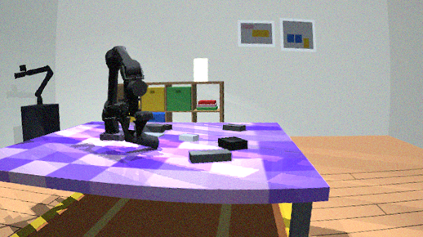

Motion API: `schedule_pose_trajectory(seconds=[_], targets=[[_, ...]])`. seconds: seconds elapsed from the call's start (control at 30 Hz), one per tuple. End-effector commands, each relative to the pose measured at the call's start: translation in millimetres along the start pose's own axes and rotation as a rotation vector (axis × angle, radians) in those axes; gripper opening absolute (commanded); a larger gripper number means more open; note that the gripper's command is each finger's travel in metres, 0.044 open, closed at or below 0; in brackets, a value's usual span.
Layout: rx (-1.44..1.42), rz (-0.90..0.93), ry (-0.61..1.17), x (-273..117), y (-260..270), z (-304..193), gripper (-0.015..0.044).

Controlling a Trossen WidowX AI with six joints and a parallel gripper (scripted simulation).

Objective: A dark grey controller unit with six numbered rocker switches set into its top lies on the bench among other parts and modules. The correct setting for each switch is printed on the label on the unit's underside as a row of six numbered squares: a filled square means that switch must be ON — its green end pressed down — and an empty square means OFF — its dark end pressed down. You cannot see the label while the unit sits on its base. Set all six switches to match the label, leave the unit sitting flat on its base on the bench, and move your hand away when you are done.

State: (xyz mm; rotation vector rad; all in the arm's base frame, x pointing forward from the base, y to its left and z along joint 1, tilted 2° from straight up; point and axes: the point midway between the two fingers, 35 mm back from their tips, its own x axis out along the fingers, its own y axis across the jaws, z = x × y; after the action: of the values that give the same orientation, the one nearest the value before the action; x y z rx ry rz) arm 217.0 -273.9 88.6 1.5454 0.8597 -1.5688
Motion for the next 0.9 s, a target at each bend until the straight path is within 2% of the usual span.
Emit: schedule_pose_trajectory(seconds=[0.0, 0.87], targets=[[0.001, 0.011, -0.001, -7.1, 1.7, -2.9, 0.0336], [0.001, 0.011, 0.0, -23.8, 1.6, -17.0, 0.0336]])
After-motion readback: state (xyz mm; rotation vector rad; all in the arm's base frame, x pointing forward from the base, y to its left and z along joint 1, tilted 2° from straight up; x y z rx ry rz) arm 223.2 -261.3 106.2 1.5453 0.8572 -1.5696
